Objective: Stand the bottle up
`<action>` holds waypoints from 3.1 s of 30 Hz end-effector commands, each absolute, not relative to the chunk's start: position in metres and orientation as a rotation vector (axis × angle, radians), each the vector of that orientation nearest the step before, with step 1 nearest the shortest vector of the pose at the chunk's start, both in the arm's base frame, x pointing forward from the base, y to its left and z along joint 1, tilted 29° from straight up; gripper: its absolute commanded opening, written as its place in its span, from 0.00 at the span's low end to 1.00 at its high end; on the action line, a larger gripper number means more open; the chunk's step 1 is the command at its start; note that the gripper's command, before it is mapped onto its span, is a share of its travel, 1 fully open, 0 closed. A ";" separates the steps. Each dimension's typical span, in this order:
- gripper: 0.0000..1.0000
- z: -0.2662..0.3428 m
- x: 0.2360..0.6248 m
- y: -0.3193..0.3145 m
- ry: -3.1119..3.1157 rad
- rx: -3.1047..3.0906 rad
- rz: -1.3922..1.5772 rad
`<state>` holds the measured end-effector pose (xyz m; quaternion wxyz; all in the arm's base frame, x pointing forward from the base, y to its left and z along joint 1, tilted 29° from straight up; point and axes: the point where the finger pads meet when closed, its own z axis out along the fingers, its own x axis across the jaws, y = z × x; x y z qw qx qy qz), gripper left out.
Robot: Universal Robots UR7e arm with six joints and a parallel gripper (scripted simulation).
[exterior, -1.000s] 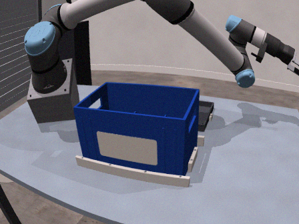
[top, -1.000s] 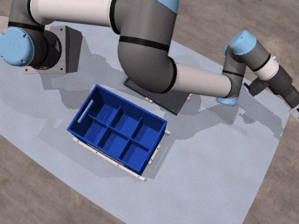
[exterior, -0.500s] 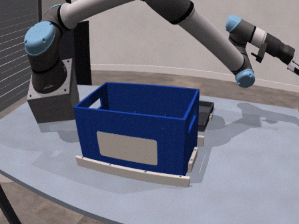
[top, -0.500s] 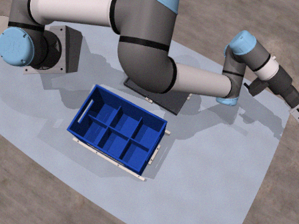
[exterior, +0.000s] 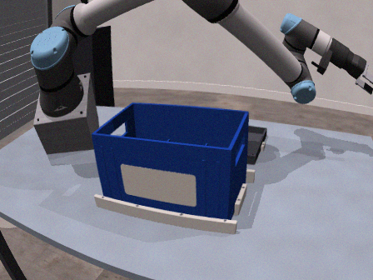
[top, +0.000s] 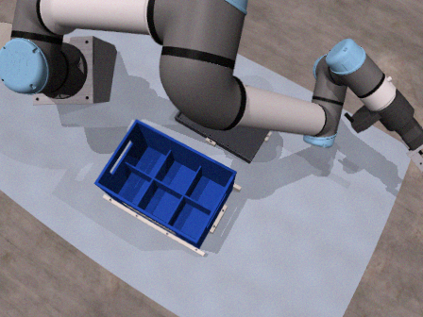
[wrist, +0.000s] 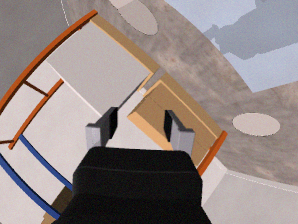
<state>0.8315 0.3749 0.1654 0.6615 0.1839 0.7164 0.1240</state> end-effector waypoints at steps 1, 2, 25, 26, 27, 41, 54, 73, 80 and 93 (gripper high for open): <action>1.00 0.163 0.826 0.379 1.668 0.446 0.296; 1.00 0.161 0.822 0.380 1.689 0.461 0.300; 1.00 0.098 0.671 0.363 2.104 0.912 0.226; 1.00 0.094 0.656 0.359 2.124 0.950 0.207; 1.00 0.090 0.643 0.355 2.140 0.981 0.189; 1.00 0.062 0.520 0.311 2.221 1.245 -0.007; 1.00 0.048 0.423 0.269 2.219 1.422 -0.196; 0.00 0.046 0.401 0.258 2.211 1.459 -0.243; 0.00 0.046 0.401 0.258 2.211 1.459 -0.243; 0.00 0.046 0.401 0.258 2.211 1.459 -0.243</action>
